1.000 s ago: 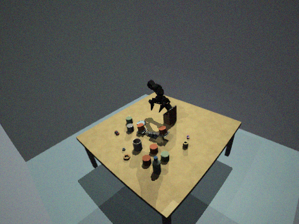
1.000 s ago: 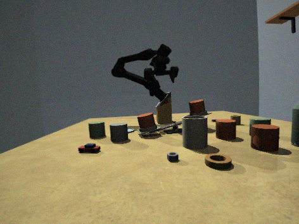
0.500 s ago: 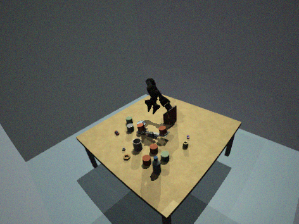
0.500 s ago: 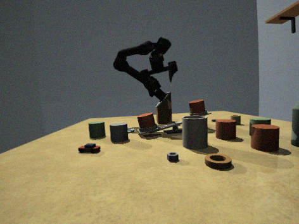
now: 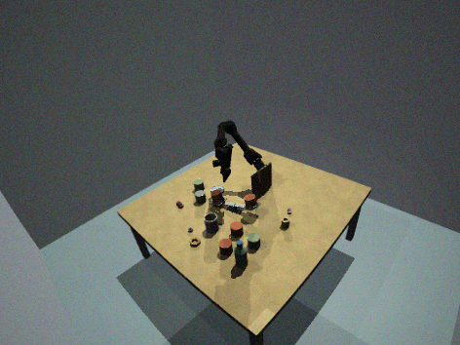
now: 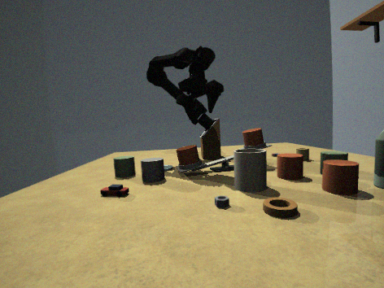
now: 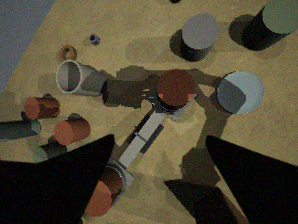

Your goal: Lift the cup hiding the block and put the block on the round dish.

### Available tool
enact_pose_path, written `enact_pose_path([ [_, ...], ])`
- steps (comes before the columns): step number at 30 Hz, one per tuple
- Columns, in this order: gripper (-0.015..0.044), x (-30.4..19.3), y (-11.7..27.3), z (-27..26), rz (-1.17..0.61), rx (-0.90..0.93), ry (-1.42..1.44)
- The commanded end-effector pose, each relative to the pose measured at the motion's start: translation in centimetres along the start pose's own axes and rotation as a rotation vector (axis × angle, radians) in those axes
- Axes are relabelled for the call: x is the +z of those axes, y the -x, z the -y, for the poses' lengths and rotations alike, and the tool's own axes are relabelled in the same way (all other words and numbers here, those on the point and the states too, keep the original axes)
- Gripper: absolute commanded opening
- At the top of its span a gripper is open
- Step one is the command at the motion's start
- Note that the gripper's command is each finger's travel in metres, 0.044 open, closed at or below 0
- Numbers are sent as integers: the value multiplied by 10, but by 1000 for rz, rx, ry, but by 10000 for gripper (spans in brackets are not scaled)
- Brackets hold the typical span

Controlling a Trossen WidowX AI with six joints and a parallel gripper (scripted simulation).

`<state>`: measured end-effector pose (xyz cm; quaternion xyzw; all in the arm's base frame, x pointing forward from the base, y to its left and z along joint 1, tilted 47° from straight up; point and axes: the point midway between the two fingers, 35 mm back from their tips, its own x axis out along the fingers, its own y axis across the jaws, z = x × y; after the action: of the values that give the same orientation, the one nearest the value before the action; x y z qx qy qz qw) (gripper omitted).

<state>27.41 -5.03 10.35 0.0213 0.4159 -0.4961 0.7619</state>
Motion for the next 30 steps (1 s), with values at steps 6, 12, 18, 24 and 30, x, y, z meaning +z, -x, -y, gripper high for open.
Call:
enact_pose_path([
  [6,440,26,-33,5,-76,-107,-261],
  [12,440,43,-60,12,-118,-190,-446],
  [18,440,54,-83,21,-143,-255,-584],
  [24,440,52,-92,23,-143,-255,-584],
  [30,440,51,-99,24,-143,-255,-584],
])
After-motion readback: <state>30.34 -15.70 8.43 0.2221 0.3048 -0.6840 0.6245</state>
